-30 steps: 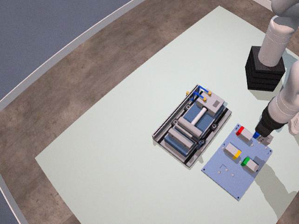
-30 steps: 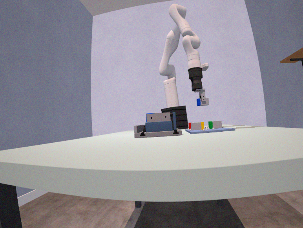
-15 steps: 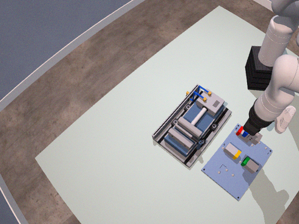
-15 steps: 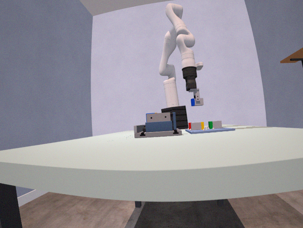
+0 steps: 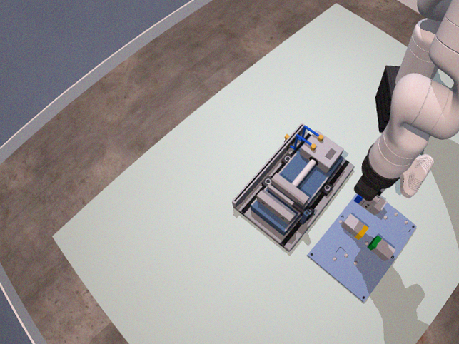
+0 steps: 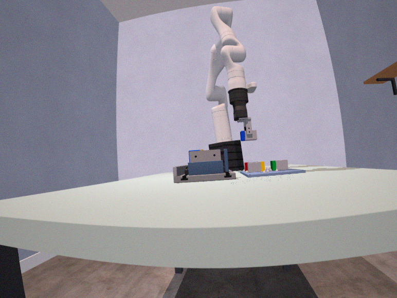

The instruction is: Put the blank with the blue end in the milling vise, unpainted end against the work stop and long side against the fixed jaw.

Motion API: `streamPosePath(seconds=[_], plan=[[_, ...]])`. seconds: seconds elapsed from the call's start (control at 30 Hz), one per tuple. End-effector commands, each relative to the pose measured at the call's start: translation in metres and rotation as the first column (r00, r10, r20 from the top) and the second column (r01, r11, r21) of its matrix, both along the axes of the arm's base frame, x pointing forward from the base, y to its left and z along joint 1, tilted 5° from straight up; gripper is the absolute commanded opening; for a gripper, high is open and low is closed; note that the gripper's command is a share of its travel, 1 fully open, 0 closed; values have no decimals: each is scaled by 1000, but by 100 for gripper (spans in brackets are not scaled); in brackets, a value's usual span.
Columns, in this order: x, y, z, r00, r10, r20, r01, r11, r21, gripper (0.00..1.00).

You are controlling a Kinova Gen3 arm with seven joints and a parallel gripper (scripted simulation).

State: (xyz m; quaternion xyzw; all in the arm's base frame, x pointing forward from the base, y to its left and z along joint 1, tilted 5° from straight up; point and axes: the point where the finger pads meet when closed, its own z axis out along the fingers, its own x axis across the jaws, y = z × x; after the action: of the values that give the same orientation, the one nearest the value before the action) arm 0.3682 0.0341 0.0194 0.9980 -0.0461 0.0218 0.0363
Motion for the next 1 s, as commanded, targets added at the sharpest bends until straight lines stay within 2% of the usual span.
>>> streamPosePath(seconds=[0.0,0.07,0.53,0.63,0.97], plan=[[4,-11,1,1000,-23,3,23,1000,1,0],[4,-8,1,1000,-8,3,8,1000,0,0],[22,-51,4,1000,-23,3,23,1000,1,0],[22,-48,4,1000,-9,3,9,1000,0,0],[35,-79,6,1000,-19,3,19,1000,1,0]])
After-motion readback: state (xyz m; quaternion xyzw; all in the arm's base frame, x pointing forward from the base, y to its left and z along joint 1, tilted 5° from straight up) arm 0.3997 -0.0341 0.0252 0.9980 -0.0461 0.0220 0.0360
